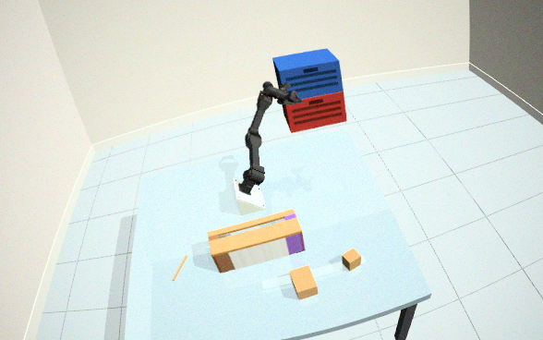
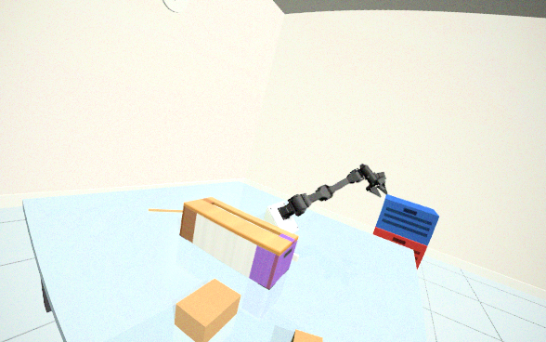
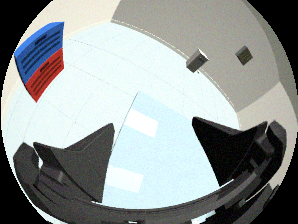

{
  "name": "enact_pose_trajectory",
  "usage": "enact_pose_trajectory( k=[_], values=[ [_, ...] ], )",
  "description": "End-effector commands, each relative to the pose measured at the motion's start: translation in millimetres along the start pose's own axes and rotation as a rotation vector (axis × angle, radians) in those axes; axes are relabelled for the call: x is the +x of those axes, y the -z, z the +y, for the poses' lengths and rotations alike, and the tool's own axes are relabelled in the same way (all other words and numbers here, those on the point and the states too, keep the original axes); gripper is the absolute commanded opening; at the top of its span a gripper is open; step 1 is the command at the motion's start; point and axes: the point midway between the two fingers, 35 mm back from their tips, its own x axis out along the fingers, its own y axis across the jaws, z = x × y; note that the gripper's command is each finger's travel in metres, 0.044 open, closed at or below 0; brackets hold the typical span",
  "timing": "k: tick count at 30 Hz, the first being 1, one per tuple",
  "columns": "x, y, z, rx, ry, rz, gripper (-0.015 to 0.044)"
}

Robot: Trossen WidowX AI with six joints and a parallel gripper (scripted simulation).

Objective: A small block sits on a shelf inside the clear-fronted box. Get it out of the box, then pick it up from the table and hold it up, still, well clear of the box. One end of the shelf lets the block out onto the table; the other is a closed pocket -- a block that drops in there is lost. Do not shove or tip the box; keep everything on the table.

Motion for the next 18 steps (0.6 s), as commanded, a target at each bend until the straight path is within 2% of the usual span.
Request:
enact_pose_trajectory(
  k=[1,5,10,12,18],
  values=[
    [0.4,-0.4,-1.2,0.001,0.002,-0.001,0.04],
    [9.3,-9.8,-30.9,0.017,0.045,-0.023,0.04],
    [24.5,-25.1,-106.6,0.047,0.16,-0.061,0.04],
    [16.6,-34.3,-121.4,0.064,0.17,-0.101,0.04],
    [15.5,-39.1,-222.4,0.075,0.297,-0.113,0.04]
  ],
)
